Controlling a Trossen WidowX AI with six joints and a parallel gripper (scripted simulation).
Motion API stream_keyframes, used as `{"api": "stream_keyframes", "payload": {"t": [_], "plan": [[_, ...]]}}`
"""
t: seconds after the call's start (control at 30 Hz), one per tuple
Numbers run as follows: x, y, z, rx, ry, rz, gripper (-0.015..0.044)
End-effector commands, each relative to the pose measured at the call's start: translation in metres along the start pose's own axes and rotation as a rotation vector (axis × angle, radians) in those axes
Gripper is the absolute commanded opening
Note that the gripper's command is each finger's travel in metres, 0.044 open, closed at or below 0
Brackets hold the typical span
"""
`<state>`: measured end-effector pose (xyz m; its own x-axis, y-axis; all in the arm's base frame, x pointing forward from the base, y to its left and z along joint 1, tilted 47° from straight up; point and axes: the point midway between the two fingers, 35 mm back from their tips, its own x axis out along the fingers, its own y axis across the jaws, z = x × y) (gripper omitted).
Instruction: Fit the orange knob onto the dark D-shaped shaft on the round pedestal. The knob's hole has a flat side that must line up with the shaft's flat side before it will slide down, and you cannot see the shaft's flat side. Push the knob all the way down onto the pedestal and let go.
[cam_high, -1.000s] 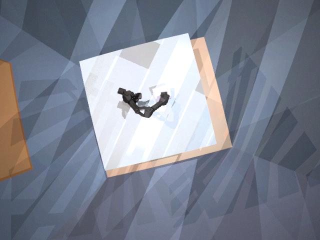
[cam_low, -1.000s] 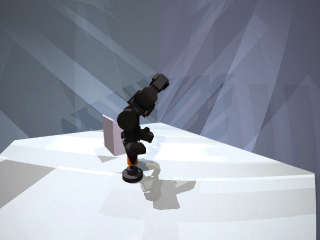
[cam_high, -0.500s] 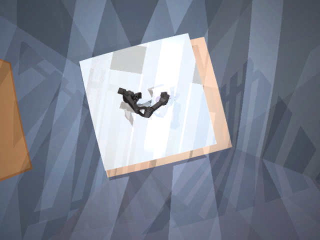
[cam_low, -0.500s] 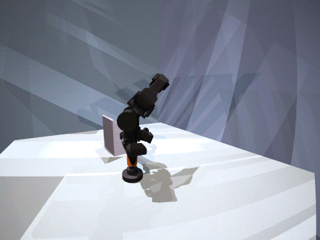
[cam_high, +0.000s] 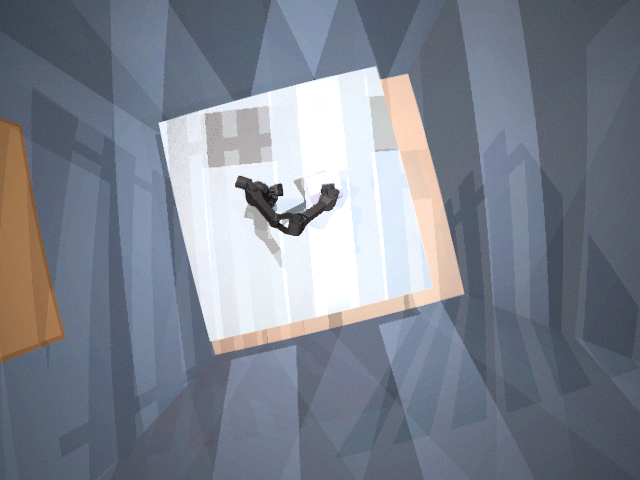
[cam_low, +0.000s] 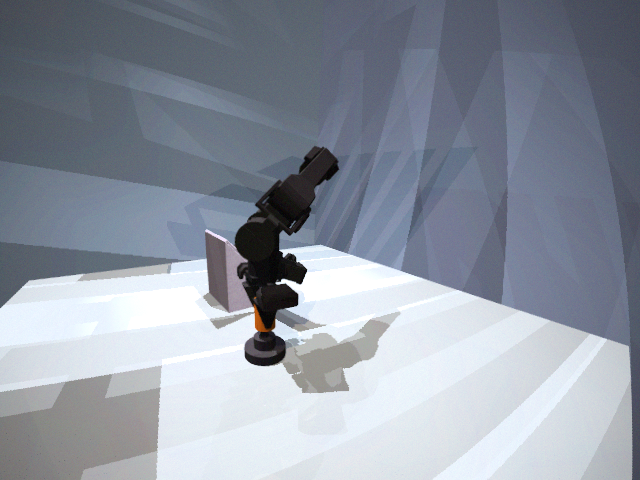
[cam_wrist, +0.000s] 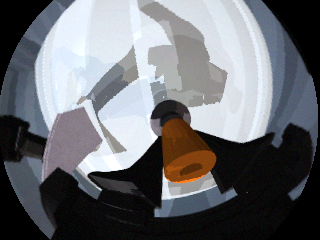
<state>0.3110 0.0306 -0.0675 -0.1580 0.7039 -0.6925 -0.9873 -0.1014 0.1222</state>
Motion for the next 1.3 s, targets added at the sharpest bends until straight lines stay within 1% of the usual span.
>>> {"api": "stream_keyframes", "payload": {"t": [0.0,0.3,0.87,0.93,1.1,1.27], "plan": [[-0.0012,-0.0003,-0.001,-0.123,-0.002,-0.004,0.0],[0.0032,-0.0007,-0.0014,-0.133,-0.003,-0.004,0.0],[-0.0017,0.0,0.0001,-0.133,-0.002,-0.004,0.0],[-0.0017,-0.0001,0.0,-0.159,-0.002,-0.004,0.0],[-0.0012,-0.0001,-0.0014,-0.332,-0.002,-0.005,0.0],[0.001,-0.0002,-0.002,-0.342,-0.002,-0.005,0.0]]}}
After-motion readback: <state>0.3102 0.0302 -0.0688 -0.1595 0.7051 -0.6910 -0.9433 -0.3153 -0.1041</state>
